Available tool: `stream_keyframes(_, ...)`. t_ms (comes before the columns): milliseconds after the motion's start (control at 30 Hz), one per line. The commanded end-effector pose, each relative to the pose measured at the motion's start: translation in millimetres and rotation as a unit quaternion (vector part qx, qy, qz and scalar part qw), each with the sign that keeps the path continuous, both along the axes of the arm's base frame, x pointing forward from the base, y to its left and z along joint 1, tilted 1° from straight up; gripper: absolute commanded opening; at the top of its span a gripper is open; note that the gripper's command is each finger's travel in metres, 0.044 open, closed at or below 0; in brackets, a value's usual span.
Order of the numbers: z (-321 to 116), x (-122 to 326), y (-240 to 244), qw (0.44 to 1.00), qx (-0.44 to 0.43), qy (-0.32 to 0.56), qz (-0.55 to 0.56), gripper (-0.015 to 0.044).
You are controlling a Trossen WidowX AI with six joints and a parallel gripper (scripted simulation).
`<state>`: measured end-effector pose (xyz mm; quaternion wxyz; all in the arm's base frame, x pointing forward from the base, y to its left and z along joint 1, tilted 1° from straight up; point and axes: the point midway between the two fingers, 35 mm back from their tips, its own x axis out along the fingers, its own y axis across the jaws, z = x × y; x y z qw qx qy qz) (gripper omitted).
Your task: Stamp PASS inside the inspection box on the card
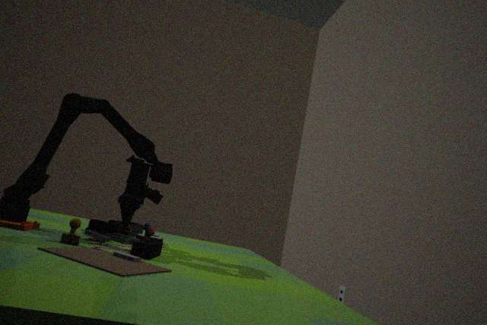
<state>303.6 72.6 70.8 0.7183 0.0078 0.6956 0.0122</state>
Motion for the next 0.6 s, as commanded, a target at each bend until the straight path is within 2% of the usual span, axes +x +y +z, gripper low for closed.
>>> stream_keyframes(0,-4.9,-1.5,0.6,1.000,0.002,0.004,0.000,0.0000)
stream_keyframes(567,-8.4,-1.6,0.6,1.000,0.003,0.004,0.000,0.0000)
